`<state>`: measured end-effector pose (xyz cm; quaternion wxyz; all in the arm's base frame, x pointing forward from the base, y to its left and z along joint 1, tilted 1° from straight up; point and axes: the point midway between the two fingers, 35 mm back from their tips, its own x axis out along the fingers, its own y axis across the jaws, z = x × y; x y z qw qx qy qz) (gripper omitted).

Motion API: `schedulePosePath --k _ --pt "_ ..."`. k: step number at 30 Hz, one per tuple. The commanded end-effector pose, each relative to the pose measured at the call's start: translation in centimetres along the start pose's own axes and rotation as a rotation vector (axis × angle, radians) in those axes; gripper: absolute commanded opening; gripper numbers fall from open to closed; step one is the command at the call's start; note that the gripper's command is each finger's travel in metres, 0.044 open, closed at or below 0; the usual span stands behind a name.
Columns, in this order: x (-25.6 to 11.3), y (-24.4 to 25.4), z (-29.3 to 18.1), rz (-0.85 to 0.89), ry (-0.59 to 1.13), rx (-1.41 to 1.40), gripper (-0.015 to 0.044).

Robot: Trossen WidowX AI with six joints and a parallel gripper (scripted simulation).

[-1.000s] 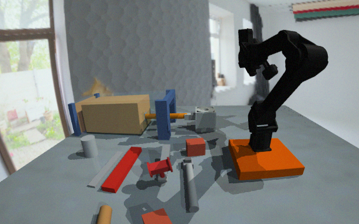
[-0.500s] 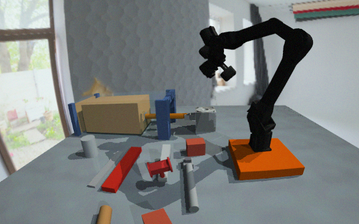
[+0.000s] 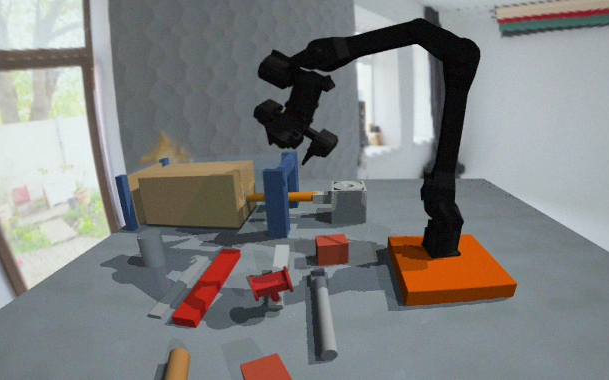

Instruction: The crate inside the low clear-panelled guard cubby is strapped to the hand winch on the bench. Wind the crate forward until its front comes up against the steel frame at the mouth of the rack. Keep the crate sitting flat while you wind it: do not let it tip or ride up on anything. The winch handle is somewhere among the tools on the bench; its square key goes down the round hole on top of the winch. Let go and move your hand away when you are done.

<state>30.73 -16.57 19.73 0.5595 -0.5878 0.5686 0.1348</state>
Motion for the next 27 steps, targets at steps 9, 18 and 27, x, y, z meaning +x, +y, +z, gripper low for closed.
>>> schedulePosePath --k 9,18,27 --pt "-6.3 5.1 19.4 0.328 -0.414 -0.291 0.0440" --pt "-9.2 8.4 23.4 0.453 -0.468 -0.378 0.0440" --pt "-4.5 10.9 24.1 0.453 -0.467 -0.378 0.0440"
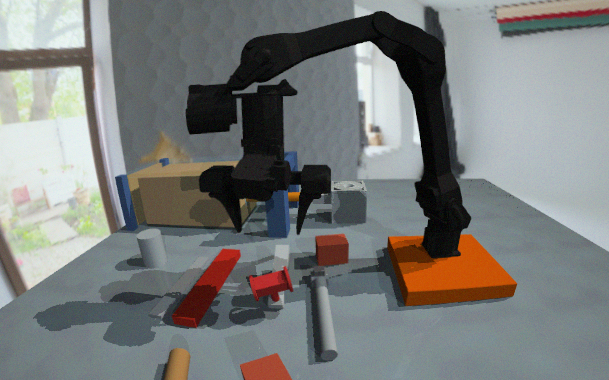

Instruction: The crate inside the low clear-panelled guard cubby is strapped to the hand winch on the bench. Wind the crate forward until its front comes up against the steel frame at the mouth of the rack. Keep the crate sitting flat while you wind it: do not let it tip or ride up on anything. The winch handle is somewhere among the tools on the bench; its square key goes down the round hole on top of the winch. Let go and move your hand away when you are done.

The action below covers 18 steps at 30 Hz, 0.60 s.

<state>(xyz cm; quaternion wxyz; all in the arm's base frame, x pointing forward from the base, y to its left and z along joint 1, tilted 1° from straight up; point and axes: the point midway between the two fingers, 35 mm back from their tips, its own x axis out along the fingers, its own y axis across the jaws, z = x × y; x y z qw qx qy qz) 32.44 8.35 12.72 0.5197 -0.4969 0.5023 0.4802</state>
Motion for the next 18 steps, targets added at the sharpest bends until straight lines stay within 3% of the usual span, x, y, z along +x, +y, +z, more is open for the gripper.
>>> schedulePosePath --k 1,6,10,18 --pt "3.6 0.7 -0.1 0.024 0.001 -0.008 0.0440" --pt "3.8 0.8 0.2 0.024 0.001 -0.008 0.0440" --pt "7.0 0.8 0.2 0.024 0.001 -0.008 0.0440" --pt "8.1 0.8 0.2 0.024 0.001 -0.008 0.0440"
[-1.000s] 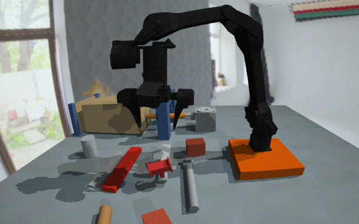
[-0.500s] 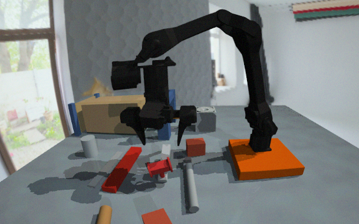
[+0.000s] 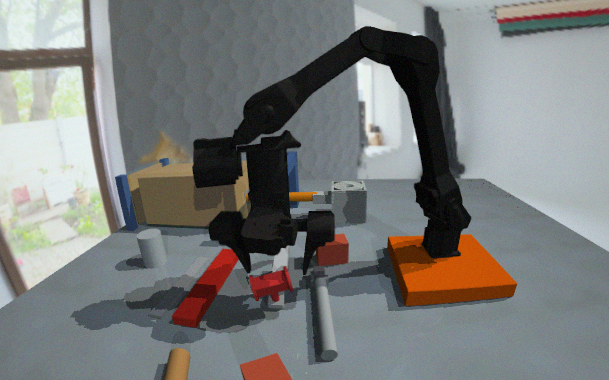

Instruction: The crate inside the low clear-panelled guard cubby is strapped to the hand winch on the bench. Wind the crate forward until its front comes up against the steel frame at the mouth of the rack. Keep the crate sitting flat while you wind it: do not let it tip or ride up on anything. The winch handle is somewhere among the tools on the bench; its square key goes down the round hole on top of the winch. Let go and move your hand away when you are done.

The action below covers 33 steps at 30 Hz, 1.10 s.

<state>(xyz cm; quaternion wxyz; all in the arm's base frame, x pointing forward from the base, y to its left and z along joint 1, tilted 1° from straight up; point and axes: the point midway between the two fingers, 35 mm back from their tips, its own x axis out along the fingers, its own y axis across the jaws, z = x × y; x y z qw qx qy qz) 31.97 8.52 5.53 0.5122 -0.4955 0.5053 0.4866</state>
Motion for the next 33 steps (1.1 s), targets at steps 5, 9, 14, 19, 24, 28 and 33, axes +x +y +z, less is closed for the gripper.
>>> schedulePosePath --k 5,9,14,19,24,28,33 --pt "2.2 0.1 0.0 0.005 -0.002 0.001 0.0440" --pt "2.3 0.1 0.0 0.006 -0.002 0.001 0.0440" --pt "2.9 0.1 0.0 0.006 -0.002 0.001 0.0440" --pt "3.6 0.1 0.0 0.006 -0.002 0.001 0.0440" --pt "3.2 -0.1 0.0 -0.005 -0.002 0.001 0.0387" --pt "3.2 -0.1 0.0 -0.005 -0.002 0.001 0.0282" --pt "3.2 -0.1 0.0 -0.005 -0.002 0.001 0.0151"
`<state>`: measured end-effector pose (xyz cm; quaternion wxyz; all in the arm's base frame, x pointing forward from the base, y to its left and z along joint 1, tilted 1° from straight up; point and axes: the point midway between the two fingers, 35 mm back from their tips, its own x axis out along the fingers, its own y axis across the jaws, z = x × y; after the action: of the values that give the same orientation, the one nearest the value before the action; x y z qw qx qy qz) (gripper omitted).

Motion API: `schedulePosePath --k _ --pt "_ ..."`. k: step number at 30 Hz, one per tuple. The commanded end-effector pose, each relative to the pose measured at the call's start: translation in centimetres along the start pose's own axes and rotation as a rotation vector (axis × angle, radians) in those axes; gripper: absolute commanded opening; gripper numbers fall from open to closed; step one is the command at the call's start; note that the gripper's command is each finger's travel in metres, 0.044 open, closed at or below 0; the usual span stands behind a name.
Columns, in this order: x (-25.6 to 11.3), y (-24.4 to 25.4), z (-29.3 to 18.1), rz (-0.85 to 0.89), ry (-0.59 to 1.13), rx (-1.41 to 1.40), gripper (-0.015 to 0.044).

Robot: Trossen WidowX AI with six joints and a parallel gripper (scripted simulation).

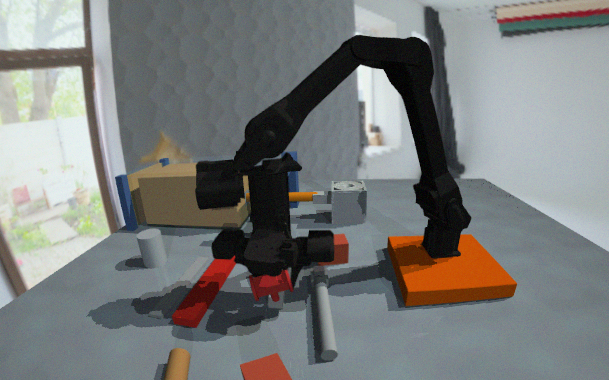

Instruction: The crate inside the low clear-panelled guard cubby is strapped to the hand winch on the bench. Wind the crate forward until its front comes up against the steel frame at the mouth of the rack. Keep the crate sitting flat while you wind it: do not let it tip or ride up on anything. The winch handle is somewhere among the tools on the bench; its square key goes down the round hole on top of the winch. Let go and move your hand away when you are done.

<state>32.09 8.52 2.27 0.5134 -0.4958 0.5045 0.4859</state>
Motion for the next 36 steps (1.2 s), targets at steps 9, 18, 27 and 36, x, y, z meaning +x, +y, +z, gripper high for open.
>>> schedulePosePath --k 9,18,27,36 --pt "-0.1 0.0 0.0 -0.002 -0.001 0.000 0.0072" --pt "-0.2 -0.1 0.0 -0.003 0.000 0.001 0.0000" --pt "-10.0 -0.4 0.1 -0.002 0.060 0.008 0.0000" --pt "-12.0 -0.1 0.0 0.002 0.070 -0.001 0.0000"
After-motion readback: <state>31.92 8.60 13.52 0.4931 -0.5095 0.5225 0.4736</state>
